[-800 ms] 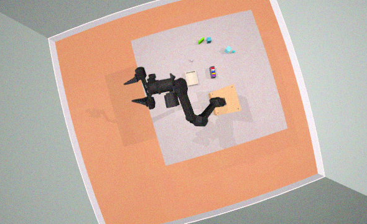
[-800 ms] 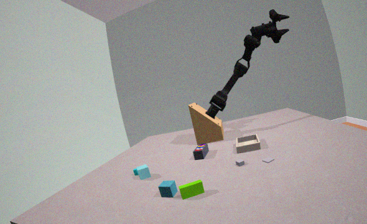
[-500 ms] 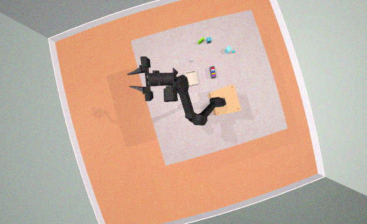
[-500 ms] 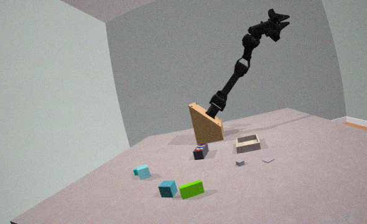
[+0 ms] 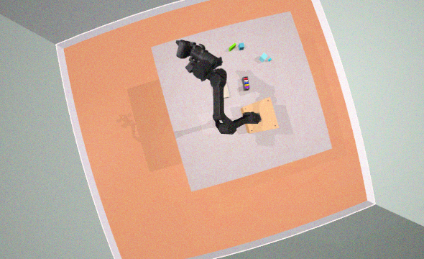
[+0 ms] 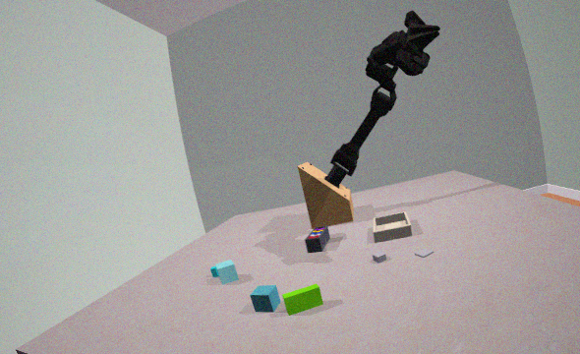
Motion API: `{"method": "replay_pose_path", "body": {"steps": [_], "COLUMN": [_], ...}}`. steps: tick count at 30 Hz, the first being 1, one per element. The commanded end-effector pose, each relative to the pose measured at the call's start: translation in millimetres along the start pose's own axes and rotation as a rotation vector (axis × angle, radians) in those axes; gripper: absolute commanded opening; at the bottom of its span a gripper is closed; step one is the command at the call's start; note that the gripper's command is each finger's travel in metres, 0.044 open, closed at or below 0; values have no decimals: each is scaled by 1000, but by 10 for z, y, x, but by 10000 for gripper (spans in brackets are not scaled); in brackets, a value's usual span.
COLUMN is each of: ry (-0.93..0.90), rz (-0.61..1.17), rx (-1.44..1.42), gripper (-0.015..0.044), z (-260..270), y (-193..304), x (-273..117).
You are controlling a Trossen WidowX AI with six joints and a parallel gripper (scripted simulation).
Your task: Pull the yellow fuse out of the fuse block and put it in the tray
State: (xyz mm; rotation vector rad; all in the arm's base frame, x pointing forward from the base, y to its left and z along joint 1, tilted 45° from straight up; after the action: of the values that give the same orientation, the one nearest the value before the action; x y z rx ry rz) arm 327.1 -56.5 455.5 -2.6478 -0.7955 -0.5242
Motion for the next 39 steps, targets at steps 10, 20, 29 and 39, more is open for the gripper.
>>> {"method": "replay_pose_path", "body": {"steps": [10,20,29,39], "ry": [-286,-252,44,896], "rz": [536,1163,1882,2944], "rx": [1129,1951,2526,2632], "gripper": [63,63,63,63], "z": [1302,2270,2956,3448], "y": [978,1325,1298,977], "x": [-329,-952,-1585,-2276]}}
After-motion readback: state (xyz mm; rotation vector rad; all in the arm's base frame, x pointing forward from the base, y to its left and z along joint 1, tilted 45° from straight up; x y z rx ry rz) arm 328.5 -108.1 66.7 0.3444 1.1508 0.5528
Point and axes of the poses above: the point midway between the two fingers, 35 mm back from their tips, its own x axis out along the fingers, its own z axis across the jaws, y = z × x, the point moved 10 cm from there along -x, back along the fingers, and after that the axes turned 14 degrees about x, right-handed, at the moved point
